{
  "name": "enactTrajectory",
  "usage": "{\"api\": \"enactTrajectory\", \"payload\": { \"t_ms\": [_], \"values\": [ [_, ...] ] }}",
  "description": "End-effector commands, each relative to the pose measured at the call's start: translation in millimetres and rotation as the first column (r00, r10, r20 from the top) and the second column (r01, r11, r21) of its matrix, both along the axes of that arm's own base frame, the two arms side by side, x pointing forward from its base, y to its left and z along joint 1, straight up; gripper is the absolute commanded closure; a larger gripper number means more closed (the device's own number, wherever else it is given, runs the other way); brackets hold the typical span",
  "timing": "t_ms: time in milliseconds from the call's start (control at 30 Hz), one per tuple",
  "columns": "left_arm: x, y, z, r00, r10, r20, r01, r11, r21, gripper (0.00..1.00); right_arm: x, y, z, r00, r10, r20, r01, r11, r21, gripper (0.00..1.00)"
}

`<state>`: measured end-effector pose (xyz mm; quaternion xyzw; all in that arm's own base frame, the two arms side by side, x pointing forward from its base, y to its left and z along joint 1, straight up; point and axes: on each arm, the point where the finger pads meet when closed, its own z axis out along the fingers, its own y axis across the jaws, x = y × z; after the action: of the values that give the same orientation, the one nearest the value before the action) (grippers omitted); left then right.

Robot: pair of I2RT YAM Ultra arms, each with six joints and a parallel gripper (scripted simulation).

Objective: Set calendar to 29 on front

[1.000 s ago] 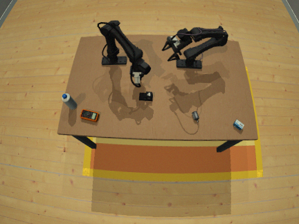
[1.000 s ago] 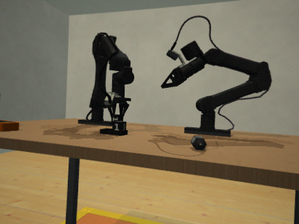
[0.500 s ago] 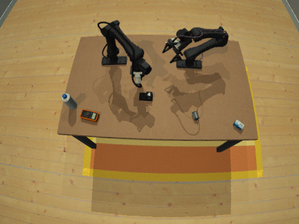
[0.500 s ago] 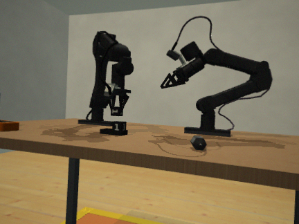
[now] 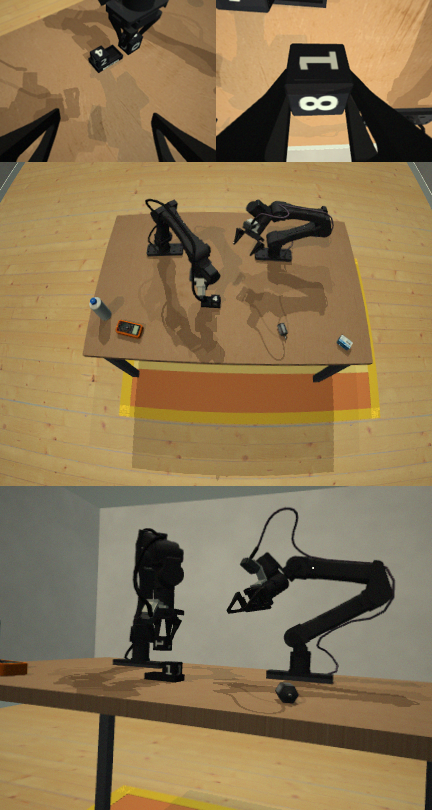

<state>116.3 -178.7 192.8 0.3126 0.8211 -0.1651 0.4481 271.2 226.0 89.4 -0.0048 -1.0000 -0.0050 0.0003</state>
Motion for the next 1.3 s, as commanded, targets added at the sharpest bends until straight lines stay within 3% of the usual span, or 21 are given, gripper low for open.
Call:
{"api": "enactTrajectory", "payload": {
  "t_ms": [0, 100, 233, 500, 600, 900, 1100, 1167, 1267],
  "values": [
    [10.2, 3.7, 12.7, 0.985, 0.159, 0.066, -0.156, 0.987, -0.048, 0.0, 7.6, 0.9, 12.9, 1.0, 0.005, 0.003, -0.005, 1.0, 0.016, 0.65],
    [-5.3, -7.4, 14.6, 0.993, 0.089, 0.081, -0.085, 0.995, -0.059, 0.0, 11.1, 1.3, 13.3, 1.0, 0.011, 0.006, -0.012, 1.0, 0.018, 0.65],
    [-17.0, -14.7, 13.6, 0.996, 0.029, 0.085, -0.025, 0.998, -0.051, 0.0, 12.2, 0.9, 14.2, 0.98, 0.201, 0.011, -0.201, 0.979, 0.014, 0.65],
    [-19.5, -16.1, 13.1, 0.996, 0.015, 0.084, -0.011, 0.999, -0.047, 0.0, 12.5, 1.5, 13.5, 0.833, 0.553, 0.009, -0.553, 0.833, -0.005, 0.65],
    [-19.5, -16.1, 13.2, 0.996, 0.015, 0.084, -0.011, 0.999, -0.048, 0.0, 12.7, 1.3, 13.5, 0.81, 0.587, 0.009, -0.586, 0.81, -0.008, 0.65],
    [-19.6, -16.5, 13.5, 0.996, 0.016, 0.083, -0.011, 0.999, -0.051, 0.0, 13.3, 1.6, 14.2, 0.51, 0.86, 0.002, -0.86, 0.51, -0.017, 0.65],
    [-19.6, -16.5, 13.5, 0.996, 0.016, 0.083, -0.011, 0.999, -0.051, 0.0, 13.4, 2.1, 13.5, 0.287, 0.958, -0.007, -0.958, 0.287, -0.02, 0.65],
    [-19.6, -16.5, 13.5, 0.996, 0.016, 0.083, -0.011, 0.999, -0.051, 0.0, 13.4, 2.1, 13.5, 0.287, 0.958, -0.007, -0.958, 0.287, -0.02, 0.65],
    [-19.6, -16.5, 13.5, 0.996, 0.016, 0.083, -0.011, 0.999, -0.051, 0.0, 12.9, 3.1, 13.9, 0.15, 0.989, -0.01, -0.988, 0.15, -0.021, 0.65]
  ]
}}
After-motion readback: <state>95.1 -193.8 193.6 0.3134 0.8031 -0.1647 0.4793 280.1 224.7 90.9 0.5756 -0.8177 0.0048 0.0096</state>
